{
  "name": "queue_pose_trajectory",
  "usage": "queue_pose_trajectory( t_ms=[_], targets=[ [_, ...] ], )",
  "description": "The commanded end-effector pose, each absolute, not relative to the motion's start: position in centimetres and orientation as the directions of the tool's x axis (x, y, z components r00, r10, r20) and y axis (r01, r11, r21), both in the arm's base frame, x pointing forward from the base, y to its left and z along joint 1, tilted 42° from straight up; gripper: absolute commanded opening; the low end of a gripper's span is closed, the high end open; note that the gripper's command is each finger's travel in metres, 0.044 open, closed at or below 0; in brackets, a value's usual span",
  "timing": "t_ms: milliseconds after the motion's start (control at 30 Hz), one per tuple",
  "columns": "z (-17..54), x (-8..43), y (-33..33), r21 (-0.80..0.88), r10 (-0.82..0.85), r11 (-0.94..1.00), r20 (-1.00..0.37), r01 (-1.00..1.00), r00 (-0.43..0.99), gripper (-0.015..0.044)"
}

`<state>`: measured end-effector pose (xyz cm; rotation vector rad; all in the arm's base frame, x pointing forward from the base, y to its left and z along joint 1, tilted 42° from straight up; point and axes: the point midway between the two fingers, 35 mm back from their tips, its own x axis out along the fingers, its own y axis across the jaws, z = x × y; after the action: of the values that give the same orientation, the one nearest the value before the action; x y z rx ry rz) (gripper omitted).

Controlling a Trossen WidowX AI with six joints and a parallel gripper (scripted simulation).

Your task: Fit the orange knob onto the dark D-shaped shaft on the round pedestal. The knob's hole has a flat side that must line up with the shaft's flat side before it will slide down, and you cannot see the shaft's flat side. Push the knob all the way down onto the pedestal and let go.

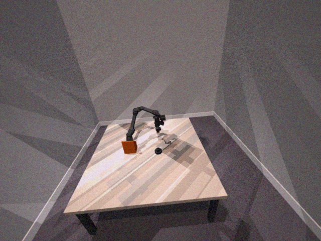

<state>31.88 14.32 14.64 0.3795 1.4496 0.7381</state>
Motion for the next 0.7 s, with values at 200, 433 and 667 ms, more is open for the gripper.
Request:
queue_pose_trajectory(
  t_ms=[200, 433, 667],
  targets=[
    [16.5, 31.6, 12.7, 0.652, 0.663, 0.723, -0.748, -0.23, -0.035, 0.0],
    [14.8, 32.5, 11.5, 0.647, 0.658, 0.727, -0.752, -0.23, -0.033, 0.0],
    [13.1, 33.3, 10.2, 0.643, 0.654, 0.731, -0.756, -0.23, -0.032, 0.0]
  ],
)
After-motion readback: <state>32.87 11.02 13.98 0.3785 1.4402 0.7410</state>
